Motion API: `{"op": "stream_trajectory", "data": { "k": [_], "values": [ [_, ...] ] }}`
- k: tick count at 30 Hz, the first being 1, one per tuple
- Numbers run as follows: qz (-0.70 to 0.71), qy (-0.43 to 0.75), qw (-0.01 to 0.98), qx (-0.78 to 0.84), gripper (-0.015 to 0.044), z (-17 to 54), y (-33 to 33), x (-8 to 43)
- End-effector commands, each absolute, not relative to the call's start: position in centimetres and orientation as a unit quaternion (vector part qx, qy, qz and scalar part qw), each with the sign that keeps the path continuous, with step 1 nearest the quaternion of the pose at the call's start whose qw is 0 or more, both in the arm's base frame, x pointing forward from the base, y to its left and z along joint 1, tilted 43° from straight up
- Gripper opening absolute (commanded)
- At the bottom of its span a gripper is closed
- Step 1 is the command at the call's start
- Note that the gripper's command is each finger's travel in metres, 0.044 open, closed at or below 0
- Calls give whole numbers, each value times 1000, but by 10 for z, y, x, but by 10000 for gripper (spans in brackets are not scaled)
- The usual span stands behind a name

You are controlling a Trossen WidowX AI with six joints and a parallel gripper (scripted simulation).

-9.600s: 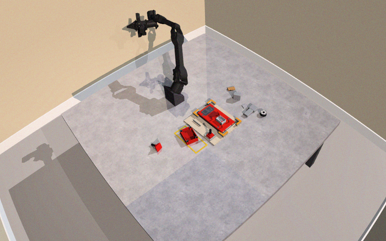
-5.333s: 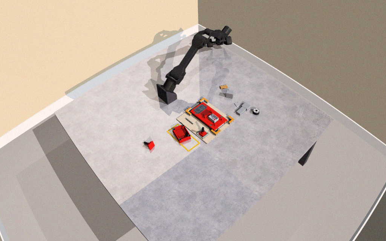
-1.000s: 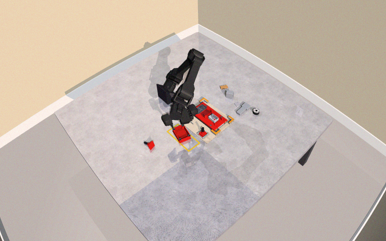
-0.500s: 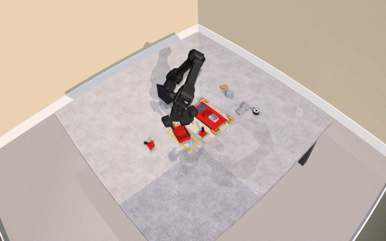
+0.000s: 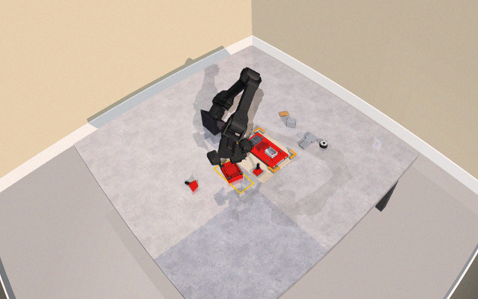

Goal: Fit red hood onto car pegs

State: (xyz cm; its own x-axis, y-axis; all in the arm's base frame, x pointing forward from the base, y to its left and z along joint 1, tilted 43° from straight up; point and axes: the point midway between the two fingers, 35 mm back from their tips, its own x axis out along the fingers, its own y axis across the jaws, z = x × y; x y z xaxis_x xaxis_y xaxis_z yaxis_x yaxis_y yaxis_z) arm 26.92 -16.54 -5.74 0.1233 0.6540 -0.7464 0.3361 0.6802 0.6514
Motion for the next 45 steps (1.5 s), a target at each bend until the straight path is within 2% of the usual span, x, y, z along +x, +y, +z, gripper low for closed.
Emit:
{"op": "stream_trajectory", "data": {
  "k": [1, 45],
  "values": [
    [123, 650, 644, 384, 440, -60, -162, 269],
    [124, 650, 644, 385, 440, -80, -140, 270]
  ]
}}
